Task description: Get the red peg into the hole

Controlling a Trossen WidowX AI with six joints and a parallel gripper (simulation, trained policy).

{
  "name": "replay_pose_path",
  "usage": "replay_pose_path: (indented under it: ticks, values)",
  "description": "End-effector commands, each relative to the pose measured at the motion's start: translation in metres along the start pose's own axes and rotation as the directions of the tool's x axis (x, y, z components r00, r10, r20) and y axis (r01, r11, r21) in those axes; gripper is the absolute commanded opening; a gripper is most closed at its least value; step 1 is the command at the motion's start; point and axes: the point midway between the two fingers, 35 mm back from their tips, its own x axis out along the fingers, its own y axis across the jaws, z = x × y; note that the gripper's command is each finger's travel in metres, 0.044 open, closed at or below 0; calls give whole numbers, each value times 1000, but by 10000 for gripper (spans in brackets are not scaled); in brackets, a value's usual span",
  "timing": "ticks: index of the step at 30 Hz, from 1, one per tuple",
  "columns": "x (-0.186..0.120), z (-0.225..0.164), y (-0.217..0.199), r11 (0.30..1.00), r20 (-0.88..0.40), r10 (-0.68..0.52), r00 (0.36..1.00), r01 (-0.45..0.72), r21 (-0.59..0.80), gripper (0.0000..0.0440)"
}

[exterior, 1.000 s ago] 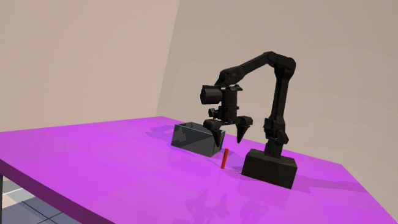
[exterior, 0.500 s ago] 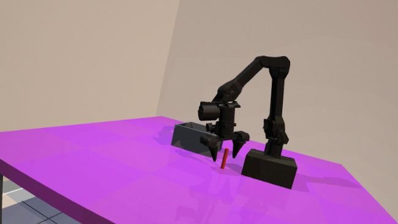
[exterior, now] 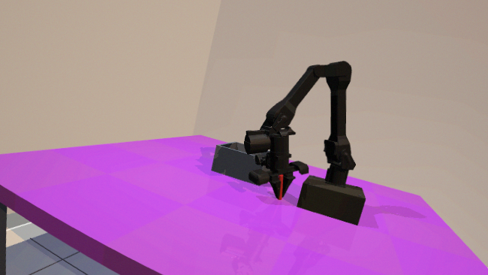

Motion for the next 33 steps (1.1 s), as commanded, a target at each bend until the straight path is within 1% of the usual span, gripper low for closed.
replay_pose_path:
  ticks: [1,8,20,28,33]
  values:
    - [3,1,-6,999,10,-44,999,44,-12,0]
    - [-23,13,-1,1000,65,-18,998,19,-25,0]
    - [-79,39,-4,1000,141,25,990,-23,-13,0]
    - [-119,64,-7,997,190,58,980,-68,48,0]
    - [-131,84,-11,990,213,65,975,-90,111,0]
